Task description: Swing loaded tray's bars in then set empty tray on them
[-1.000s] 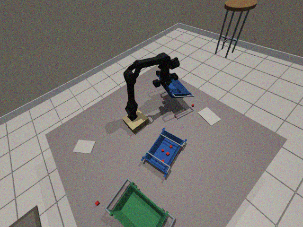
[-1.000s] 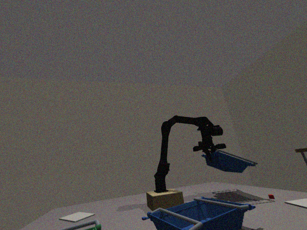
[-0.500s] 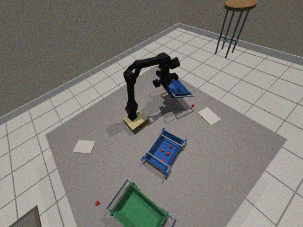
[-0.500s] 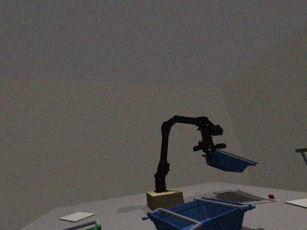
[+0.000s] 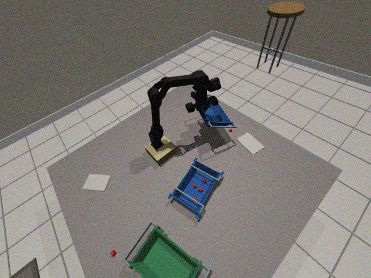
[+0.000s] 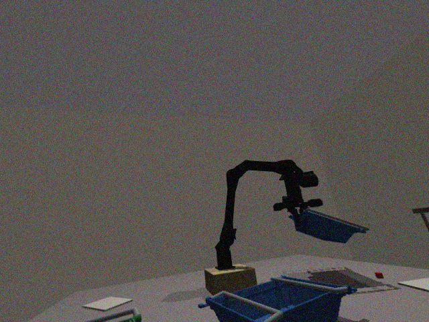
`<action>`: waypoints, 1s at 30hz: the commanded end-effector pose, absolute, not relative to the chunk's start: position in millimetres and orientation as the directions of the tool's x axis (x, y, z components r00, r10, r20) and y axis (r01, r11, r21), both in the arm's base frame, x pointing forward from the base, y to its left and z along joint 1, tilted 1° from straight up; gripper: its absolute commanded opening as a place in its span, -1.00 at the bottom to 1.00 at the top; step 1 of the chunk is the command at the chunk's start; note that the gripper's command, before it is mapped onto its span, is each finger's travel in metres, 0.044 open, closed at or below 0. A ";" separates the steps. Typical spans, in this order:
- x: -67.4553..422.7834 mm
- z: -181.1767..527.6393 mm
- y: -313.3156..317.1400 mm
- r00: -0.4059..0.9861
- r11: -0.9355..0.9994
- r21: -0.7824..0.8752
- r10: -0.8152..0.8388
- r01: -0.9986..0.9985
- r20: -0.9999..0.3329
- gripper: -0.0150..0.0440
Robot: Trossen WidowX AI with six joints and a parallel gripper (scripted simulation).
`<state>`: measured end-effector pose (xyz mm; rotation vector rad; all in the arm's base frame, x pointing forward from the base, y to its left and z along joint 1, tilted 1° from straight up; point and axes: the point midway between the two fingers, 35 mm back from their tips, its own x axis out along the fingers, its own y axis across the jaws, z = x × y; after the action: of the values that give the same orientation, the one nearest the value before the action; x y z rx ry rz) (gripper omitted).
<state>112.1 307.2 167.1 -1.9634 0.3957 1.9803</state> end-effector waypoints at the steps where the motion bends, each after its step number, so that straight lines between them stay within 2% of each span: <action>1: 128.9 169.9 302.1 0.003 -0.894 -0.042 0.046 -0.446 -0.999 -0.49; 30: 224.7 167.6 241.2 0.013 -0.758 -0.037 0.038 -0.651 -0.999 -0.49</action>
<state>213.5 249.2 165.3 -1.8138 0.6186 1.8190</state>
